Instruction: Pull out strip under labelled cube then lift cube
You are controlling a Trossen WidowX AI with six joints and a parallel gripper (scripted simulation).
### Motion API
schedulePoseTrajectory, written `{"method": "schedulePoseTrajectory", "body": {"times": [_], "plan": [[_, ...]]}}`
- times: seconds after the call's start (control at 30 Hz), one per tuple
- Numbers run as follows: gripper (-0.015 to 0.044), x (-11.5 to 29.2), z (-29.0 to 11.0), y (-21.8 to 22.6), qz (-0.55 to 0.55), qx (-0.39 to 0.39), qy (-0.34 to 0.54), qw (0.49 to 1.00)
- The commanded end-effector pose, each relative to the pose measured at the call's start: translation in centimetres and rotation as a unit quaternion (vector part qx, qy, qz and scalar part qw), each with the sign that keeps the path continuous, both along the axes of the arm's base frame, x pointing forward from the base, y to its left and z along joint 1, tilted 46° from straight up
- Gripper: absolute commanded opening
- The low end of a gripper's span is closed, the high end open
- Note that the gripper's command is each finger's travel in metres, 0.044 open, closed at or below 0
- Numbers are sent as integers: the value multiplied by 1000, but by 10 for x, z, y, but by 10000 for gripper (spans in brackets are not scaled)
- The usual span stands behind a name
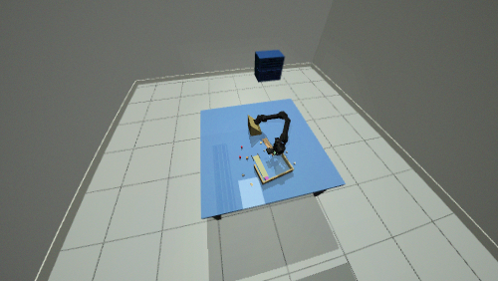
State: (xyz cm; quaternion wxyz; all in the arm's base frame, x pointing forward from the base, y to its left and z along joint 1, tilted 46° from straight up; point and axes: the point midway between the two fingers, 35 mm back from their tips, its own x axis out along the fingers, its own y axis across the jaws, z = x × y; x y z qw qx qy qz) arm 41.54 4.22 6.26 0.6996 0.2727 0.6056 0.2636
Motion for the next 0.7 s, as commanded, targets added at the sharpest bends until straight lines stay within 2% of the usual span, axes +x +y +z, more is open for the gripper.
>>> {"method": "schedulePoseTrajectory", "body": {"times": [0.0, 0.1, 0.23, 0.67], "plan": [[125, 0, 0, 0, 0, 0, 0, 1000], [105, 0, 0, 0, 0, 0, 0, 1000], [0, -3, 1, -2, 0, 0, 0, 1000], [0, -63, 15, -32, -1, 1, 3, 1000]]}}
